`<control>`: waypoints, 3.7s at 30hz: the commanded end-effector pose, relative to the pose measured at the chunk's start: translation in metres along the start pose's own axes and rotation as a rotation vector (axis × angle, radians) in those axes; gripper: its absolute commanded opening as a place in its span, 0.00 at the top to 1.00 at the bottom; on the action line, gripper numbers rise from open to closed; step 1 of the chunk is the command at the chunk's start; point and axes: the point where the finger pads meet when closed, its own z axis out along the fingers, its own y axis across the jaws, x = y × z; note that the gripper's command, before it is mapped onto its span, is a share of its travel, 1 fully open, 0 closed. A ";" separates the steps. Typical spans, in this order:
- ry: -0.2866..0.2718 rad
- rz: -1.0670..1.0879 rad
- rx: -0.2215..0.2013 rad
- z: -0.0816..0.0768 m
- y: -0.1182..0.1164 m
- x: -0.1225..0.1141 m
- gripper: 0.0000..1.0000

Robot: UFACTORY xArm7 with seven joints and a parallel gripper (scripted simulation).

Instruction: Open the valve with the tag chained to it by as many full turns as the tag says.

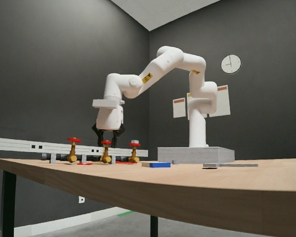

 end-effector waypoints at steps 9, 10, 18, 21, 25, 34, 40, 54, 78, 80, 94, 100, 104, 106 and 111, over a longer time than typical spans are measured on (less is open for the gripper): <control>0.033 -0.635 -0.007 -0.002 0.001 0.001 1.00; 0.035 -0.673 -0.008 -0.002 0.001 0.001 1.00; 0.055 -0.951 -0.010 -0.002 0.001 0.001 1.00; 0.055 -0.961 -0.010 -0.002 0.001 0.001 1.00; 0.055 -0.962 -0.010 -0.002 0.001 0.001 1.00; 0.055 -0.962 -0.010 -0.002 0.001 0.001 0.00; 0.055 -0.962 -0.010 -0.002 0.001 0.001 0.00; 0.055 -0.945 -0.009 -0.002 0.001 0.001 0.00; 0.066 -0.053 0.015 -0.002 0.001 0.001 0.00; 0.070 0.035 0.017 -0.002 0.001 0.001 0.00; 0.092 0.673 0.041 -0.002 0.001 0.001 0.00; 0.099 0.938 0.054 -0.002 0.001 0.001 0.00; 0.100 1.122 0.063 -0.002 0.001 0.001 0.00; 0.100 1.213 0.067 -0.002 0.001 0.001 0.00; 0.094 1.430 0.076 -0.002 0.001 0.001 0.00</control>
